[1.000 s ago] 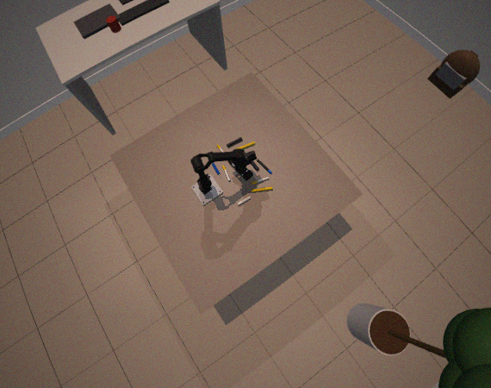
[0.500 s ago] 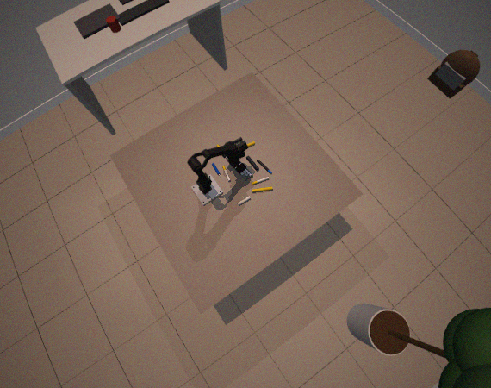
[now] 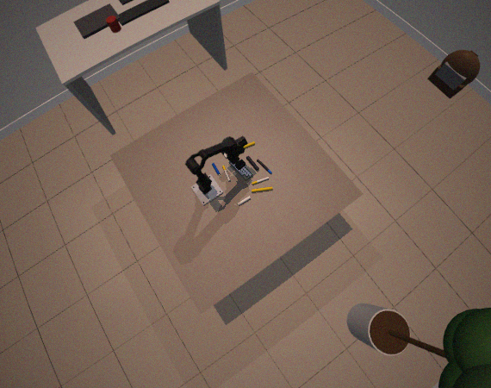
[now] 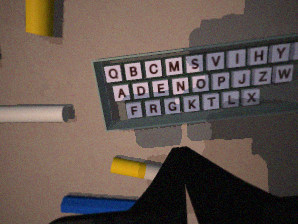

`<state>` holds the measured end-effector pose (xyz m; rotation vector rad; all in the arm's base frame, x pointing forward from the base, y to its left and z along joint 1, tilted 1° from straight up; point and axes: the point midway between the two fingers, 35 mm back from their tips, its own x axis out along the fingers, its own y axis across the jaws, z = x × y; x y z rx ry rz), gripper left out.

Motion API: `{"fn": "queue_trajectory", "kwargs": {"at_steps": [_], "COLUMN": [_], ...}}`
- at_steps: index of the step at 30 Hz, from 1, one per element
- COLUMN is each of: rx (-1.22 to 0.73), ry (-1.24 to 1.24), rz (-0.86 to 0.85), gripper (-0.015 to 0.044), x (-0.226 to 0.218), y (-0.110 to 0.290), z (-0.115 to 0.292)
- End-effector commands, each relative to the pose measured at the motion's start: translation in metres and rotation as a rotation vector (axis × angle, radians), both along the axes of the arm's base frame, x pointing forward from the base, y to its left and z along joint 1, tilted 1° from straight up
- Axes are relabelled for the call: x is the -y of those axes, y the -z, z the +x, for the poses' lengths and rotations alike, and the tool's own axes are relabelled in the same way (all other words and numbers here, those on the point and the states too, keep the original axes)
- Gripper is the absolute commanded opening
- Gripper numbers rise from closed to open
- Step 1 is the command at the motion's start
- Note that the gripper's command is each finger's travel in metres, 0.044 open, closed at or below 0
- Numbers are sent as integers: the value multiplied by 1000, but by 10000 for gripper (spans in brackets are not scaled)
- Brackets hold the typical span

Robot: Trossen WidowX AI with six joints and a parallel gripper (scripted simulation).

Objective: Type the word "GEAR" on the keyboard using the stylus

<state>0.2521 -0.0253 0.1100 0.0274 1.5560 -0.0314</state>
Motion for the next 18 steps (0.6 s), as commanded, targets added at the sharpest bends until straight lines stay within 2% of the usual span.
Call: {"fn": "queue_trajectory", "kwargs": {"at_steps": [1,9,13,17,18], "rx": [0,1,1,1,1], "ry": [5,0,0,0,0], "rz": [3,0,0,0,0], "gripper": [0,0,105,0,0], "x": [-1,0,0,0,0], "y": [-16,-10,-10,-10,-10], "z": [-2,-1,-1,-1,-1]}}
